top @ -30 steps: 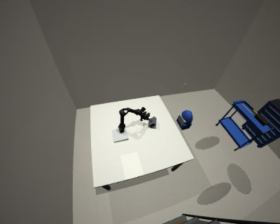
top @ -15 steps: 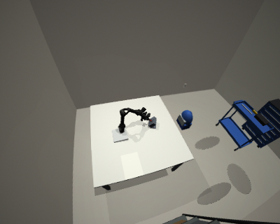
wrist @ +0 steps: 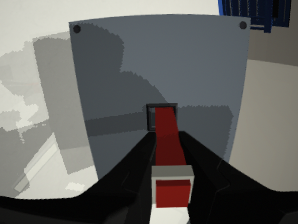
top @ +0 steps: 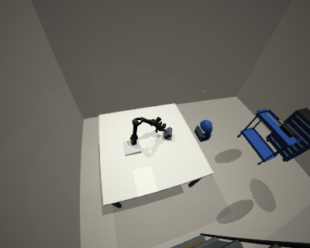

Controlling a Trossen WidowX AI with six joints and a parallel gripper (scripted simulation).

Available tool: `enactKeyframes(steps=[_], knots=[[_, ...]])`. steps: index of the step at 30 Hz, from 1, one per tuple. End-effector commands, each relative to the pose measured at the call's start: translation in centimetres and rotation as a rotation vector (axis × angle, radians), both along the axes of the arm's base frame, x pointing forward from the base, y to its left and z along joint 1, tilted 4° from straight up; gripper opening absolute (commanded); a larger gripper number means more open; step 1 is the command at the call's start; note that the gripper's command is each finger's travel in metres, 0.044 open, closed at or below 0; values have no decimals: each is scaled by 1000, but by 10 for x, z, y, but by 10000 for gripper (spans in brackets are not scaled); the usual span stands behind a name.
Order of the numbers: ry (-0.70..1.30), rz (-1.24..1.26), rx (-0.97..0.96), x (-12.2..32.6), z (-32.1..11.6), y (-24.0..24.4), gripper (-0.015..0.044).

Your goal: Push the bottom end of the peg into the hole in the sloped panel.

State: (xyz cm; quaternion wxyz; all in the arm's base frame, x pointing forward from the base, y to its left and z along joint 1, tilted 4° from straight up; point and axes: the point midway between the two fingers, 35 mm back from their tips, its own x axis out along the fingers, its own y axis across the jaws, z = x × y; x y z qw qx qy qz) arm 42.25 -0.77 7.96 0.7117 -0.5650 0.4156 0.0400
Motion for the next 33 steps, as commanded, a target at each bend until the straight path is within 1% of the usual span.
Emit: enactKeyframes(steps=[1,31,33], knots=[[2,6,0,3,-2,0,0],[-1,-1,-1,7,-7,-4,0],[-1,-1,-1,7,-7,-4,53]])
